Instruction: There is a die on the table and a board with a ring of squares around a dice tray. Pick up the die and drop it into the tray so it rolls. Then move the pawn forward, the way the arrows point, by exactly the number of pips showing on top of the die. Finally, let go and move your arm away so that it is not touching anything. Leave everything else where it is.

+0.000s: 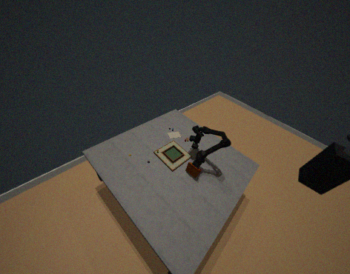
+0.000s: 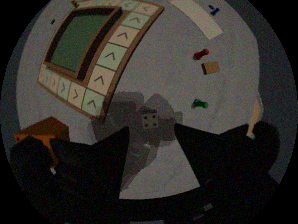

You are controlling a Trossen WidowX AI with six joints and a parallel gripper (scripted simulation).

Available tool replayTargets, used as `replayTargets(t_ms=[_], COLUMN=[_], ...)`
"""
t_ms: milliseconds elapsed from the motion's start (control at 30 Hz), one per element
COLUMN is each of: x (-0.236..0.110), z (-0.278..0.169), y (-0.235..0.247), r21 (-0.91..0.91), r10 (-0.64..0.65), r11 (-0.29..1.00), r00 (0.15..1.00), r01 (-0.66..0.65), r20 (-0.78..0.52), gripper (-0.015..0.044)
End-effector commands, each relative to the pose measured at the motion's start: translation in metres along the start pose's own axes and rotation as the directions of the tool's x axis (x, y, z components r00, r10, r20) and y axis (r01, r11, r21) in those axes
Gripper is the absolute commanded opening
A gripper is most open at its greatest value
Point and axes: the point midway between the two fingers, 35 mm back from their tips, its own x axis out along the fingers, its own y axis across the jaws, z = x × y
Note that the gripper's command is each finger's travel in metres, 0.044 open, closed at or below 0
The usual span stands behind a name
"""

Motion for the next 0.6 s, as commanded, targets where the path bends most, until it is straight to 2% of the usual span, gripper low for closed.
replayTargets(t_ms=[0,567], x=[-0.002,0.022], z=[-0.005,-0.003], y=[0.003,0.001], r21=[-0.073,-0.073], r10=[-0.014,-0.015], r11=[0.997,0.997], r00=[0.999,0.999], r01=[0.012,0.013], r20=[-0.032,-0.032], gripper=[0.0275,0.0275])
